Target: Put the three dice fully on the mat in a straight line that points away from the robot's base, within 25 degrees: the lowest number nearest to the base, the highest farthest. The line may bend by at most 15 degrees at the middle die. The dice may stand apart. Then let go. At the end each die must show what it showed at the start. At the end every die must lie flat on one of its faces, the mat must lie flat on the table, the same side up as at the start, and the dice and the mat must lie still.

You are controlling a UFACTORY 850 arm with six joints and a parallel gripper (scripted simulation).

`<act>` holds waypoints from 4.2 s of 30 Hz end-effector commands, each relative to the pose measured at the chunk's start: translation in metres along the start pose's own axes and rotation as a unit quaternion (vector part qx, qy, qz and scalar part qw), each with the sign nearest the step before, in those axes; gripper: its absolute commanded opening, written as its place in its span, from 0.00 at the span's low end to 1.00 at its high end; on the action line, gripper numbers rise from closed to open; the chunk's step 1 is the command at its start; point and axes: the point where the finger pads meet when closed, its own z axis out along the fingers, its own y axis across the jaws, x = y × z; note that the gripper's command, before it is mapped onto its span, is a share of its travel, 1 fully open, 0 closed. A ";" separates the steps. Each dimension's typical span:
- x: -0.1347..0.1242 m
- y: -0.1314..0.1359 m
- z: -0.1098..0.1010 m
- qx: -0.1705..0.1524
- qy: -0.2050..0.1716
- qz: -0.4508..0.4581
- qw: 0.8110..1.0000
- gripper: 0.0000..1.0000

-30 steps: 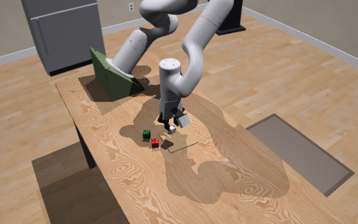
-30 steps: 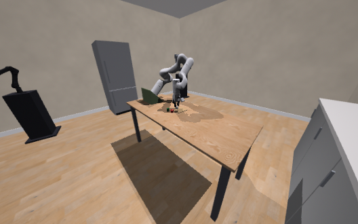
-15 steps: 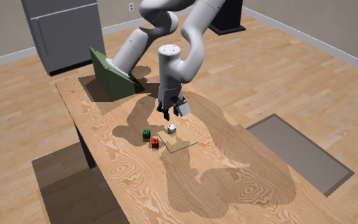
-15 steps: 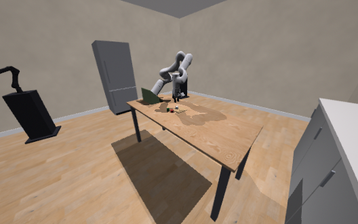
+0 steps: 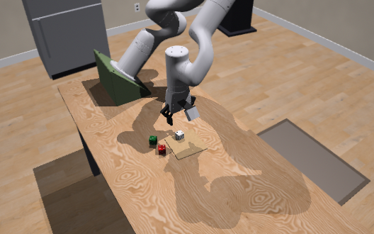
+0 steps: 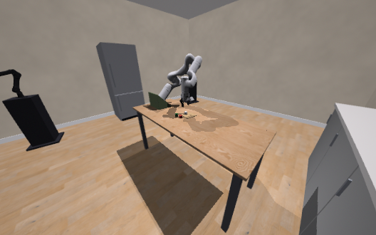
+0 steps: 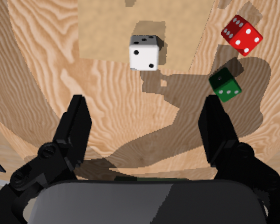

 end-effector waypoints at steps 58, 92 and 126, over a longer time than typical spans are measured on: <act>-0.048 0.108 0.009 0.000 0.001 0.367 0.930 0.47; -0.047 0.109 0.024 0.000 0.001 0.367 0.930 0.47; -0.045 0.109 0.059 0.000 0.001 0.367 0.930 0.47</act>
